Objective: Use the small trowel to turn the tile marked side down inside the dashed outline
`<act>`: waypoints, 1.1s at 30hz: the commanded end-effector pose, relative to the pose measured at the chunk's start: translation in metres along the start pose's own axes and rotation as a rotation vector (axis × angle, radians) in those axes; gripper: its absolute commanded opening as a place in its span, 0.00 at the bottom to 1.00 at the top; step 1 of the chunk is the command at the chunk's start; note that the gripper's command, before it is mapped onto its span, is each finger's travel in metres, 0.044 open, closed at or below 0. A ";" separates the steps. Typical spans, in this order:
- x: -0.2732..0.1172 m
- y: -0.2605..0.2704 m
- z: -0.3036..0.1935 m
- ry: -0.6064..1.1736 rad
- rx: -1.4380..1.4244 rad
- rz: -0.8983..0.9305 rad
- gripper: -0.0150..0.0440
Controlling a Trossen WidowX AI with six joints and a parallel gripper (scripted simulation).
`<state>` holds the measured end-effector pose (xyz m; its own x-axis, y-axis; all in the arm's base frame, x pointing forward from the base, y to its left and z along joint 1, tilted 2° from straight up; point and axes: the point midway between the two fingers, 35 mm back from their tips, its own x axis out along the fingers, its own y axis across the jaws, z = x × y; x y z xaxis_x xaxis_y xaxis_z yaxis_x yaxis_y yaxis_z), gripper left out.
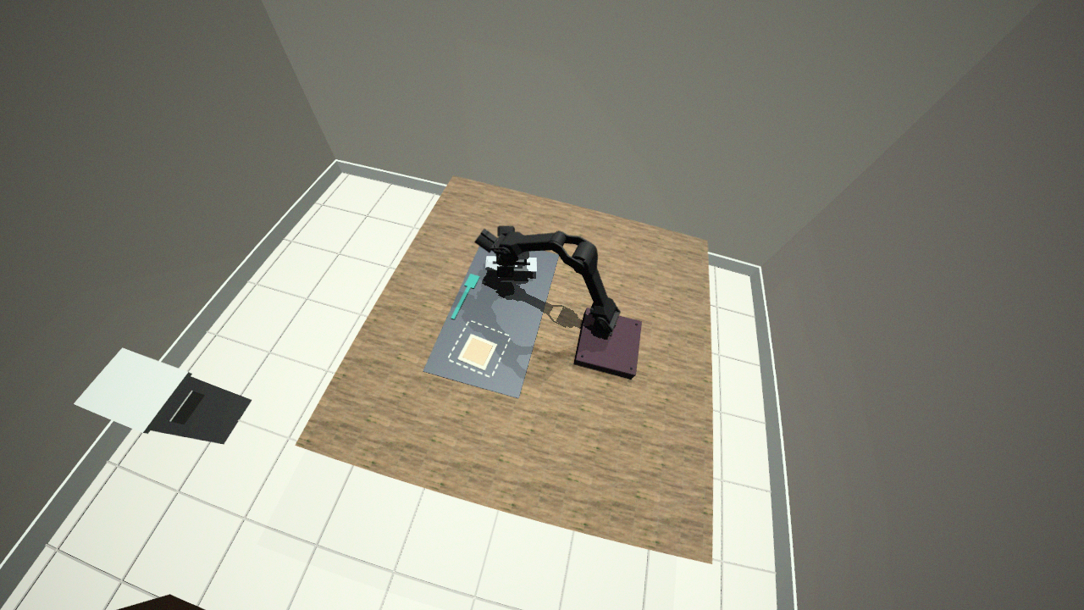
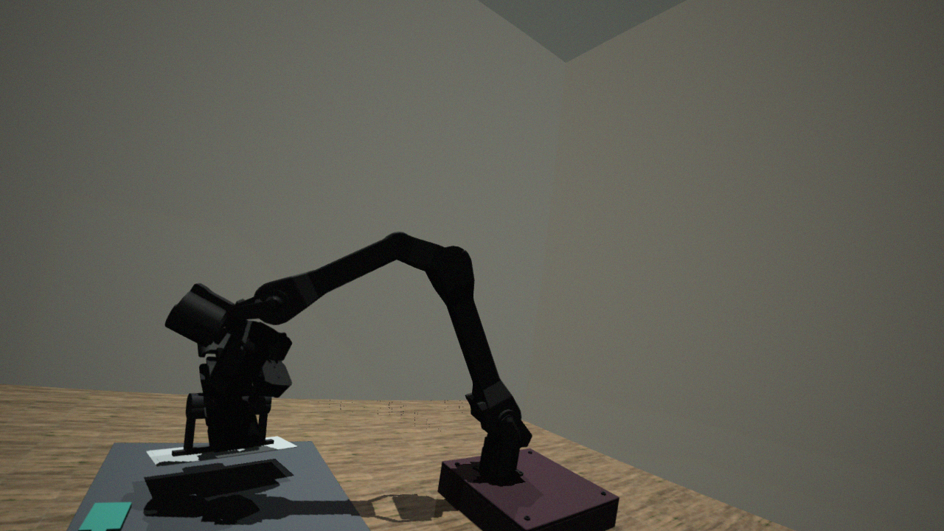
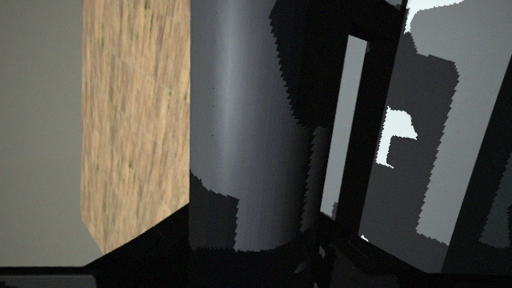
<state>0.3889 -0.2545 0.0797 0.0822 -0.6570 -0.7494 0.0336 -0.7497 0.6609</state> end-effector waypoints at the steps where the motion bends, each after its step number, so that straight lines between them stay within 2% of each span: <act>1: 0.013 0.017 0.005 -0.084 0.101 0.046 0.25; 10: 0.041 0.038 0.022 -0.240 0.260 0.132 0.25; 33: 0.058 0.024 0.021 -0.243 0.263 0.133 0.25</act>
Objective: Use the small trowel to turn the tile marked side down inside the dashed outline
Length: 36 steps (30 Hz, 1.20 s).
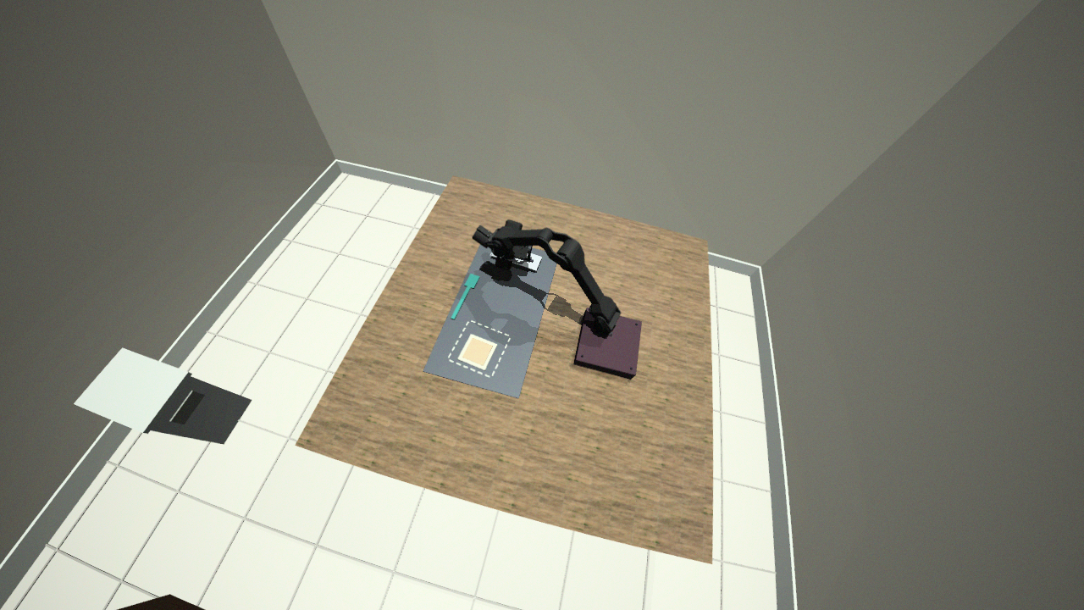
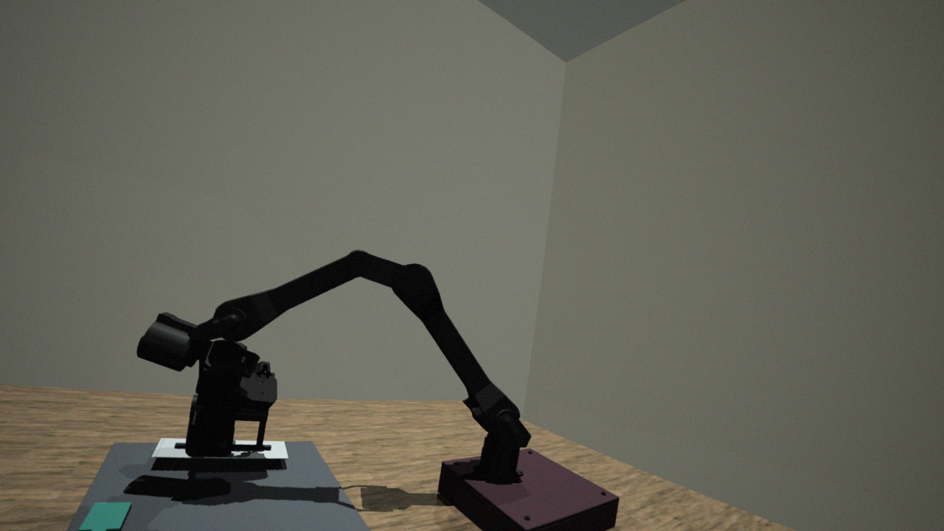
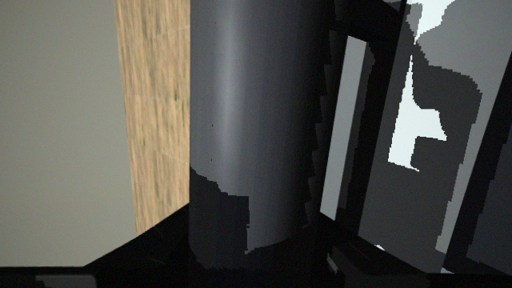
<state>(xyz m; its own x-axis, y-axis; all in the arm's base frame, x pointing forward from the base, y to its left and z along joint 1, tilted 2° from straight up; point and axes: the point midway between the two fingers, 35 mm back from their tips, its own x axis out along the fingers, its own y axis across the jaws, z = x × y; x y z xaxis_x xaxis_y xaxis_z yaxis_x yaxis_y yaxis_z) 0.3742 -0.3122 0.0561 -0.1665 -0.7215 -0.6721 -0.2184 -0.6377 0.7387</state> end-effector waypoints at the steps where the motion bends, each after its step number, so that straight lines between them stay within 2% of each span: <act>1: 0.005 -0.004 0.001 -0.002 0.004 0.008 0.25; 11: 0.013 -0.015 0.000 -0.002 0.004 0.008 0.25; 22: 0.013 -0.015 0.000 -0.002 0.004 0.008 0.74; 23: 0.013 -0.015 0.000 -0.002 0.004 0.008 0.76; 32: 0.012 -0.015 0.000 -0.002 0.004 0.007 0.76; 36: -0.017 -0.015 -0.001 -0.002 0.003 0.003 0.76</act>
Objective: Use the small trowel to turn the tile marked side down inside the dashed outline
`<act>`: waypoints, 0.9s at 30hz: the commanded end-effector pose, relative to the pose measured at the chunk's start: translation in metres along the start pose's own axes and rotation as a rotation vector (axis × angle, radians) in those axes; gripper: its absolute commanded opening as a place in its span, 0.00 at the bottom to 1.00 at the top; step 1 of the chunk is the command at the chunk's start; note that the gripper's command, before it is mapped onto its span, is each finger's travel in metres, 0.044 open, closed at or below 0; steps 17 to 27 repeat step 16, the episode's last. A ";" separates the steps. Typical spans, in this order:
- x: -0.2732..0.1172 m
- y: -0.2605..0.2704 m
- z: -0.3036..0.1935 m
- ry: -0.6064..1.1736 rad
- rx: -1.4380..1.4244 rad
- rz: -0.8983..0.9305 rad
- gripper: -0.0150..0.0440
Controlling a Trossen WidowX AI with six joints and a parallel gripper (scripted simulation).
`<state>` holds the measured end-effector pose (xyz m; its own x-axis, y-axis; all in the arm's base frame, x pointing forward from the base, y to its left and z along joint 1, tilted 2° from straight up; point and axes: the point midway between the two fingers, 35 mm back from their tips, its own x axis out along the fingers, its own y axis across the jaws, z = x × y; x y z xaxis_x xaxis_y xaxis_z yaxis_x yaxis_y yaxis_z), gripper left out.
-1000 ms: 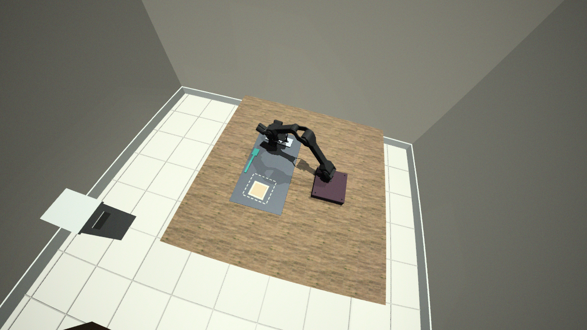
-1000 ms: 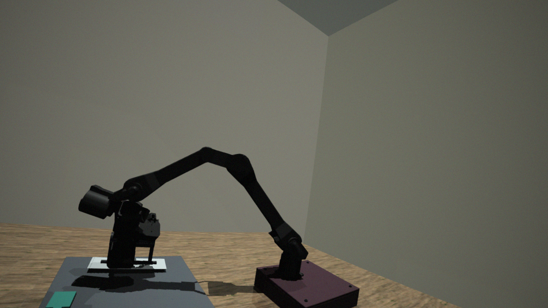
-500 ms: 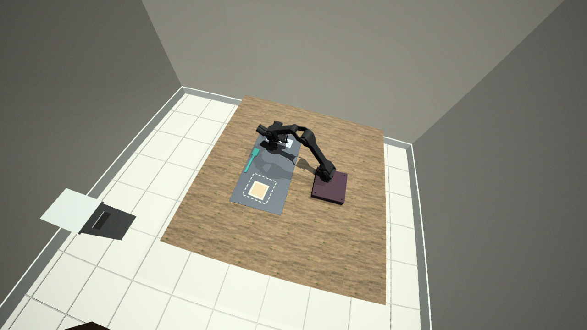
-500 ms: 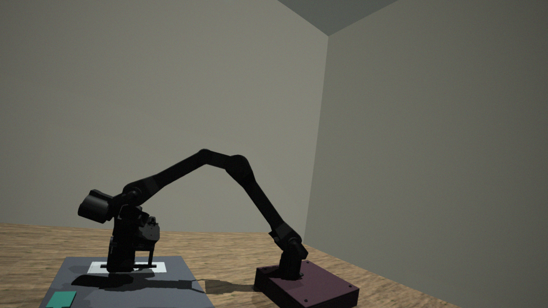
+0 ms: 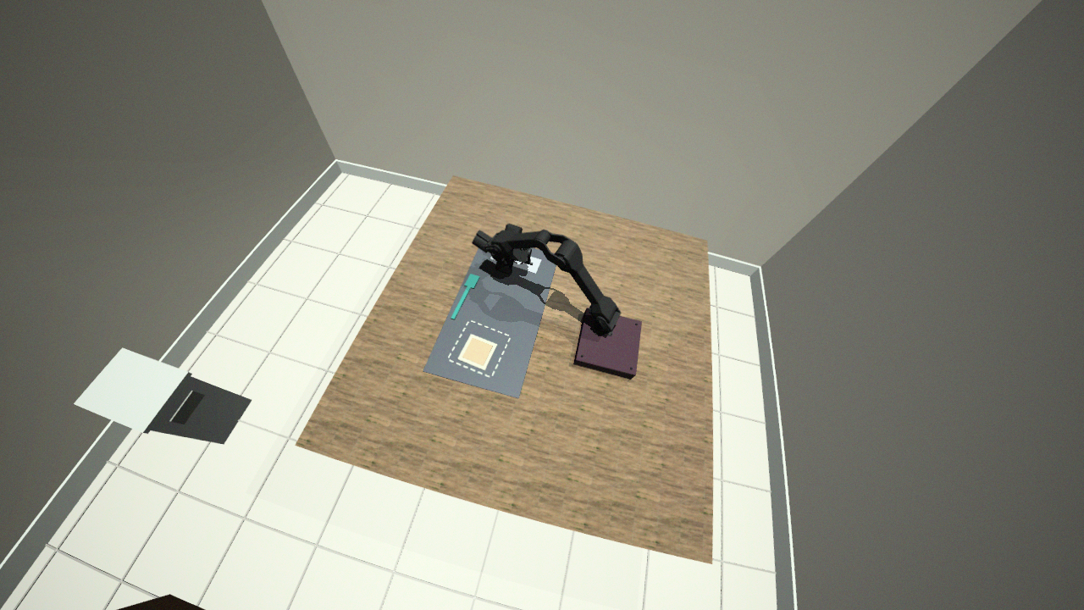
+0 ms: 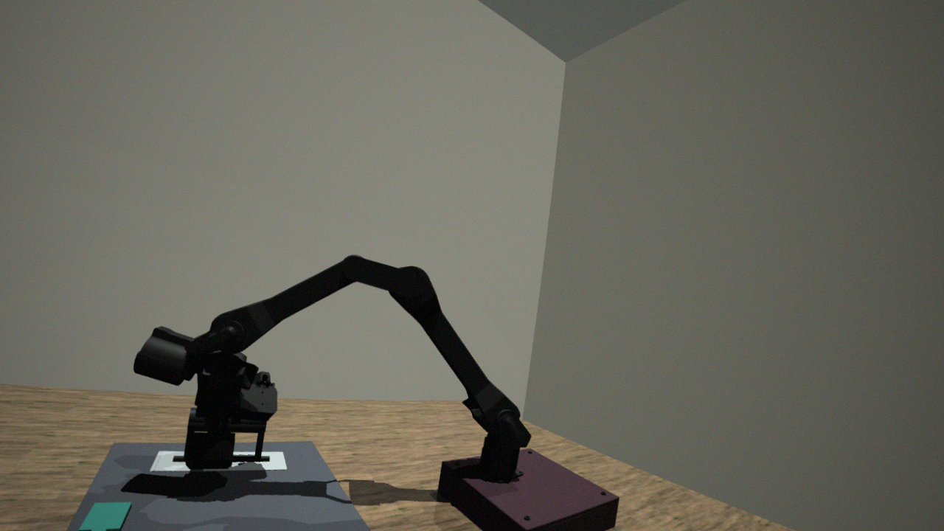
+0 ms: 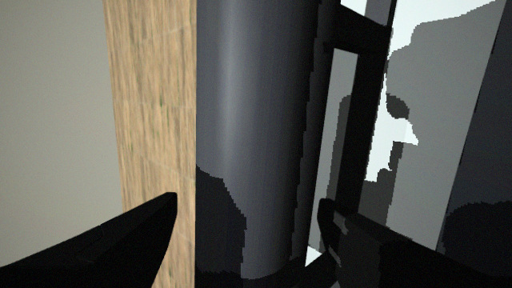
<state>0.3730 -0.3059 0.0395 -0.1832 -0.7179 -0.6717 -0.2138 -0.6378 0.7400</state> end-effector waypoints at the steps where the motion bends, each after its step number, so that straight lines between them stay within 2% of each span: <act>1: -0.033 0.001 -0.004 0.016 0.007 0.001 0.76; 4: -0.052 0.001 -0.003 0.016 0.005 0.000 0.76; 10: -0.061 0.007 0.001 0.017 0.004 0.000 0.76; 16: -0.123 0.053 0.048 0.021 -0.006 -0.003 0.76; 27: -0.123 0.053 0.048 0.021 -0.006 -0.003 0.76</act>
